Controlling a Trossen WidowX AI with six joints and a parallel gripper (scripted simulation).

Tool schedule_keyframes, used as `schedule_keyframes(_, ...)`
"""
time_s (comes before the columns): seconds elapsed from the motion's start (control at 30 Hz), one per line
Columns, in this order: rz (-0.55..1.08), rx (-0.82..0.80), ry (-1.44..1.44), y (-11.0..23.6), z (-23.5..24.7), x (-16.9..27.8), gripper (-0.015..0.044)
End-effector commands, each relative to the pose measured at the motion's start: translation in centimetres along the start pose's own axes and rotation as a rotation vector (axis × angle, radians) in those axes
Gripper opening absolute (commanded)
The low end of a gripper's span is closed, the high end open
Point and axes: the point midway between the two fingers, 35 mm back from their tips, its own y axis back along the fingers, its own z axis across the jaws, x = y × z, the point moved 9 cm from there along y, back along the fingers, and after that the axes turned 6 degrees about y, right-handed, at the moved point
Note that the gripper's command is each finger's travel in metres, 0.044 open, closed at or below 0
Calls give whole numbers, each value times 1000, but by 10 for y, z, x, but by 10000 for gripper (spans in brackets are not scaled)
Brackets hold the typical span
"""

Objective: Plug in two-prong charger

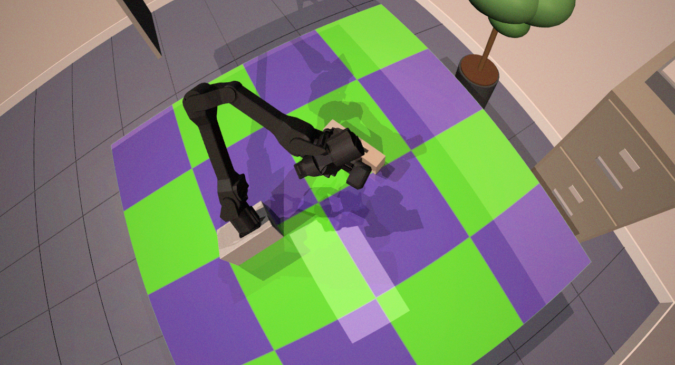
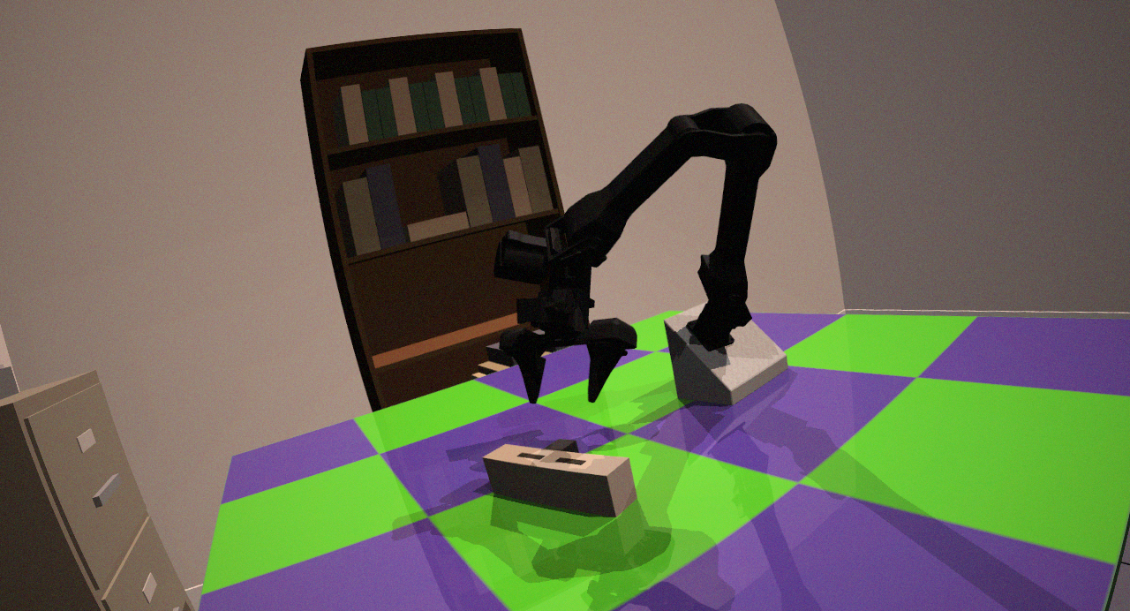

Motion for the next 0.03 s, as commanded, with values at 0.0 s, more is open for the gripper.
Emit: schedule_keyframes(0.0, -5, -2, 7, 0, 0, 0, 440)
